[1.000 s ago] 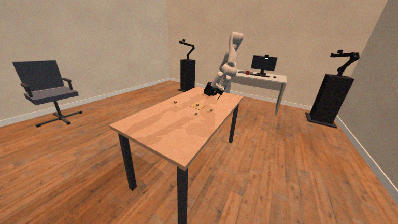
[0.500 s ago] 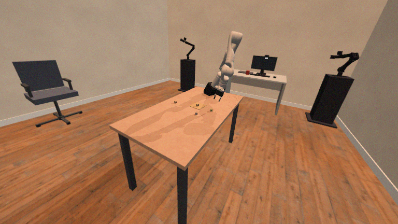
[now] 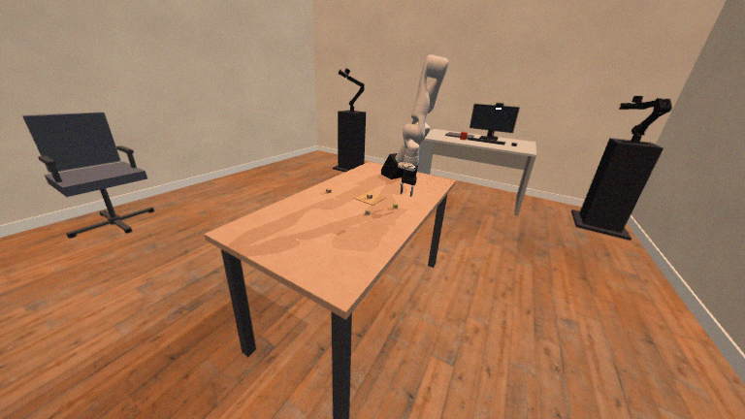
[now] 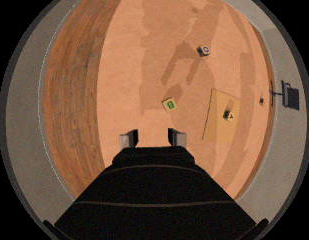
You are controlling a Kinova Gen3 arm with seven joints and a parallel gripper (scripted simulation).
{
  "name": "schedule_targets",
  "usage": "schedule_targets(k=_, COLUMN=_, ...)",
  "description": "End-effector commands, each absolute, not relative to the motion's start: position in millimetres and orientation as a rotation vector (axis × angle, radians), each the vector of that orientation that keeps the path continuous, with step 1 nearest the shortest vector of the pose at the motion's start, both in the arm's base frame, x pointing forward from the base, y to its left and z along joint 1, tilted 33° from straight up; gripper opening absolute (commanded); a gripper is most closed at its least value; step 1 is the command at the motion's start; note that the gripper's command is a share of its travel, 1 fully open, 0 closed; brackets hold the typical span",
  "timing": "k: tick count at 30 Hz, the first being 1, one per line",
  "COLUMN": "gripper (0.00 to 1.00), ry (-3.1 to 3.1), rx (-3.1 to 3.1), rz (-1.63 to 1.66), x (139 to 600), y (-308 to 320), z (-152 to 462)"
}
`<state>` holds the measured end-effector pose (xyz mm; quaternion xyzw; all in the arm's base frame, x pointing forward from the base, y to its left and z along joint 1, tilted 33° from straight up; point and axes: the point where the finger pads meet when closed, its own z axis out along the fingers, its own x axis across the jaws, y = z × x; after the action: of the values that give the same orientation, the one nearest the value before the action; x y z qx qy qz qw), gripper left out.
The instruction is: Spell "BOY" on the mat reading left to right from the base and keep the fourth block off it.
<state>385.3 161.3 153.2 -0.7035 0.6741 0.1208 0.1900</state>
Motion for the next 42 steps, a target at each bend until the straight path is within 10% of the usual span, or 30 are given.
schedule_targets(k=1, gripper=1.0, ry=1.92, rx=-1.906, rz=0.32, x=385.9, y=140.5, z=146.7)
schedule_targets(k=42, gripper=1.0, ry=1.861, rx=-1.792, rz=0.207, x=396.5, y=121.6, z=145.8)
